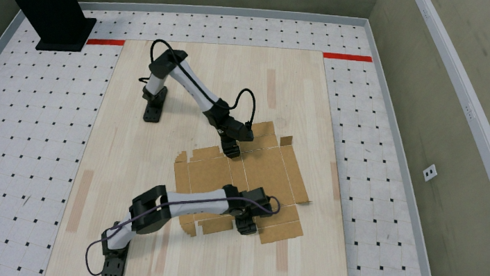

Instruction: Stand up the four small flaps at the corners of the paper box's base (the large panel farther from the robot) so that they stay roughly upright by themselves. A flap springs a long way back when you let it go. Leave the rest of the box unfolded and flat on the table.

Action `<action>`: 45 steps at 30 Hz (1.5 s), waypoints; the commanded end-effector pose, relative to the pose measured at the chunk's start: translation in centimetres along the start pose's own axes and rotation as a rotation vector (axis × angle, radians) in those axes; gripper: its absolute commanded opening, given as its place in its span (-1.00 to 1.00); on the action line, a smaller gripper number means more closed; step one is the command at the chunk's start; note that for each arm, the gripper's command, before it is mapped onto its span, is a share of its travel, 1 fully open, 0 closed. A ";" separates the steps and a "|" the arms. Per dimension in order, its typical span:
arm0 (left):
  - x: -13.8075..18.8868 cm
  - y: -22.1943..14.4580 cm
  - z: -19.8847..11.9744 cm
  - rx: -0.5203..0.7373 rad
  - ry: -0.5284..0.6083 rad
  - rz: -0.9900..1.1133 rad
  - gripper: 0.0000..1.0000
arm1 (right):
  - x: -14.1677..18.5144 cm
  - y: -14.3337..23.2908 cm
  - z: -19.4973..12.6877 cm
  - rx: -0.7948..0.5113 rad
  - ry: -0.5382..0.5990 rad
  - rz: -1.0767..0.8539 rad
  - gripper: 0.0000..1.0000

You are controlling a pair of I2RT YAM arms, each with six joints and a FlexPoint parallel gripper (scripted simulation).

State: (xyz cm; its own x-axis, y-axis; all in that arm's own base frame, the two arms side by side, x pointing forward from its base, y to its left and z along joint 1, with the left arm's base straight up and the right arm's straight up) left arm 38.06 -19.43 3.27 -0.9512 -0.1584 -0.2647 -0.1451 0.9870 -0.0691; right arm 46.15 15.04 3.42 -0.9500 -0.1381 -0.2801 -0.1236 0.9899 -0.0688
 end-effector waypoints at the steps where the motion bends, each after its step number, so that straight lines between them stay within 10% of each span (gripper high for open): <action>1: -0.4 -0.6 0.2 -0.004 -0.007 -0.007 0.54 | 0.2 0.2 1.2 0.027 0.016 -0.006 0.54; 45: -1.3 -2.9 -3.1 0.036 -0.039 -0.026 0.54 | 0.1 0.2 1.0 0.024 0.014 -0.009 0.54</action>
State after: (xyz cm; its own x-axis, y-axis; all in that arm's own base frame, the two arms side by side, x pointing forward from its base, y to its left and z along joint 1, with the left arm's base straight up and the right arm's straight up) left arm 38.16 -20.41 3.74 -0.9521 -0.1704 -0.2540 -0.1648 0.9854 -0.0431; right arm 46.29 14.78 3.48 -0.9490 -0.1347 -0.2850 -0.1160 0.9899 -0.0816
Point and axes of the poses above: on each arm, the point where the finger pads meet when closed, its own z axis out along the fingers, its own y axis across the jaws, x = y × z, the point moved 3 cm from there along -z, back along the fingers, and after that the axes turned 7 degrees about z, right-handed, at the moved point
